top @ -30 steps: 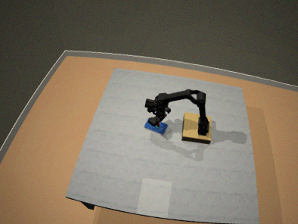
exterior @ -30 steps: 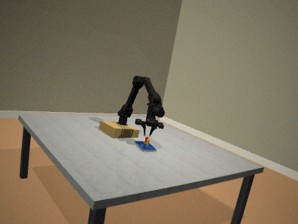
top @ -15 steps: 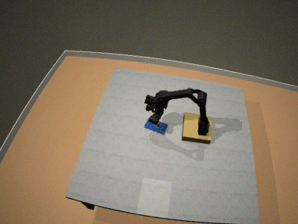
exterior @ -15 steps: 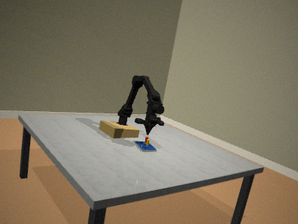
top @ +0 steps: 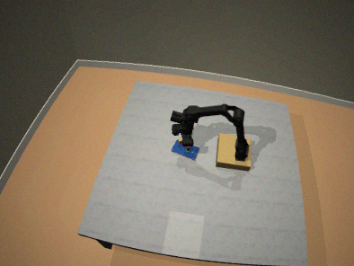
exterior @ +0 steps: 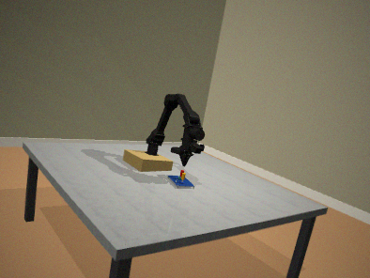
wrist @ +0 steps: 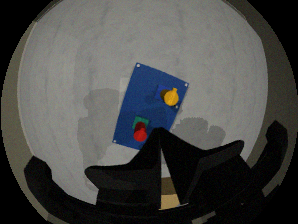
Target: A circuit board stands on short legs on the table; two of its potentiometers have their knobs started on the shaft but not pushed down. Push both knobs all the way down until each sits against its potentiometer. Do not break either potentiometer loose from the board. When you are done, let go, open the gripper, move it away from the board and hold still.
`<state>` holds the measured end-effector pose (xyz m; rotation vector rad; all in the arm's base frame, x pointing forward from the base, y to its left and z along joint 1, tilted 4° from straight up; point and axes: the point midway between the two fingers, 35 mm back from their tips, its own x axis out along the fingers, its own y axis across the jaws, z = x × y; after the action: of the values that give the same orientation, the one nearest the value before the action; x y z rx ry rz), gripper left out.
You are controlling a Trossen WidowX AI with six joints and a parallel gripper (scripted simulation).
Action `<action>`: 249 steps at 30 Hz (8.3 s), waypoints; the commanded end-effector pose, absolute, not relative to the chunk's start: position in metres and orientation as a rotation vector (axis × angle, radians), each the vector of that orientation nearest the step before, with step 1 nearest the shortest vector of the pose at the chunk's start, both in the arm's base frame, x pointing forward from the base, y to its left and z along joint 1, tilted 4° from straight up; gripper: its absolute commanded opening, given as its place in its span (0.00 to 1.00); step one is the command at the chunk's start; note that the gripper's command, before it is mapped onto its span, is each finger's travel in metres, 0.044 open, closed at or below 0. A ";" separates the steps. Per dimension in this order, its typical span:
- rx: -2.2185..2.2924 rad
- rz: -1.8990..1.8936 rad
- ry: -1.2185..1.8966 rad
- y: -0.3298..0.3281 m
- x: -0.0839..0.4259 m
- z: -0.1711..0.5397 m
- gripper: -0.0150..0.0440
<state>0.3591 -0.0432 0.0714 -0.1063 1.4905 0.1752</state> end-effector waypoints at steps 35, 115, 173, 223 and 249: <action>-1.133 1.164 1.171 -0.055 0.379 0.082 0.25; -1.854 1.880 0.494 -0.060 0.392 0.050 0.25; -1.854 1.880 0.494 -0.060 0.392 0.042 0.25; -1.854 1.880 0.494 -0.059 0.392 0.033 0.25; -1.854 1.880 0.494 -0.059 0.392 0.029 0.25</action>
<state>0.3908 -0.0602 0.0379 -1.8601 0.4962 1.8758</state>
